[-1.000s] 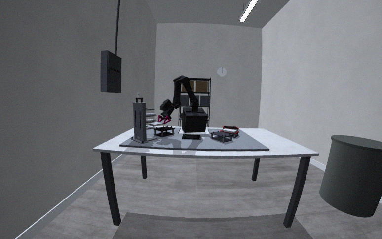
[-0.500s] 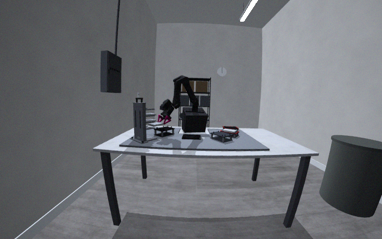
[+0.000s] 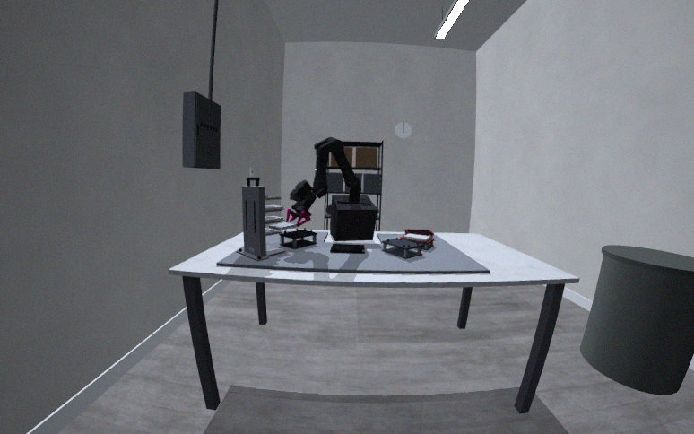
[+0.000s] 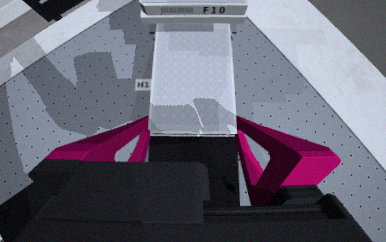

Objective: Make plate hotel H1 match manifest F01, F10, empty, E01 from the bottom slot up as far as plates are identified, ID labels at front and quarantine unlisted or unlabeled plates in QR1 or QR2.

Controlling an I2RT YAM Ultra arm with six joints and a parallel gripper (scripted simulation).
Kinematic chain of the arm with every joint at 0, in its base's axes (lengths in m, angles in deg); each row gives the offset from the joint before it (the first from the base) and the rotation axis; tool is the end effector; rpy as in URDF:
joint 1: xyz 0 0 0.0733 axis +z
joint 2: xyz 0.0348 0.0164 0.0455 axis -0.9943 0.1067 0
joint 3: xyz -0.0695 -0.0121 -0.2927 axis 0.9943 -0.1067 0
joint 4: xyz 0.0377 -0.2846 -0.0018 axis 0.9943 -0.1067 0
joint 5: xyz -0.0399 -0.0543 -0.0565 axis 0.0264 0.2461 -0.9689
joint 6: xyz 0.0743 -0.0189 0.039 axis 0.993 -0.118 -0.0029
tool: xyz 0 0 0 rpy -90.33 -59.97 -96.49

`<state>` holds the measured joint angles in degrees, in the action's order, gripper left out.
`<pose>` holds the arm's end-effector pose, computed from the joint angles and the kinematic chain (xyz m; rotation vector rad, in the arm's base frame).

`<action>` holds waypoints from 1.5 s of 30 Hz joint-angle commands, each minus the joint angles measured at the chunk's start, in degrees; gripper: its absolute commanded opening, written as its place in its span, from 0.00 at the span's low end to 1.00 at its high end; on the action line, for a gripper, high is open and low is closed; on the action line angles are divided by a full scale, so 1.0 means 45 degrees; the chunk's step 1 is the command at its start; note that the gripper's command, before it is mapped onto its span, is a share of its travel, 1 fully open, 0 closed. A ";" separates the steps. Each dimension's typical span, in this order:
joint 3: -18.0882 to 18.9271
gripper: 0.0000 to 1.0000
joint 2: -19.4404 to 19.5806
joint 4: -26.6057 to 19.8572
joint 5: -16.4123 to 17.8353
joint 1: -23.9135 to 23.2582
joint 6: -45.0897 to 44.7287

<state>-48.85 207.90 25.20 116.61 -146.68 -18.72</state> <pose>0.1916 -0.2946 0.0137 0.8377 1.9710 -0.1401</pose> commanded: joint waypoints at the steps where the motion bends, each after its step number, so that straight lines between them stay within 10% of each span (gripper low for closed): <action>1: 0.0146 0.86 -0.0050 0.0038 -0.0029 -0.0012 0.0024; 45: 0.1389 0.86 0.0461 -0.0556 -0.0381 0.0423 0.0314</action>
<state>-42.97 210.26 22.49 114.95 -144.69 -17.35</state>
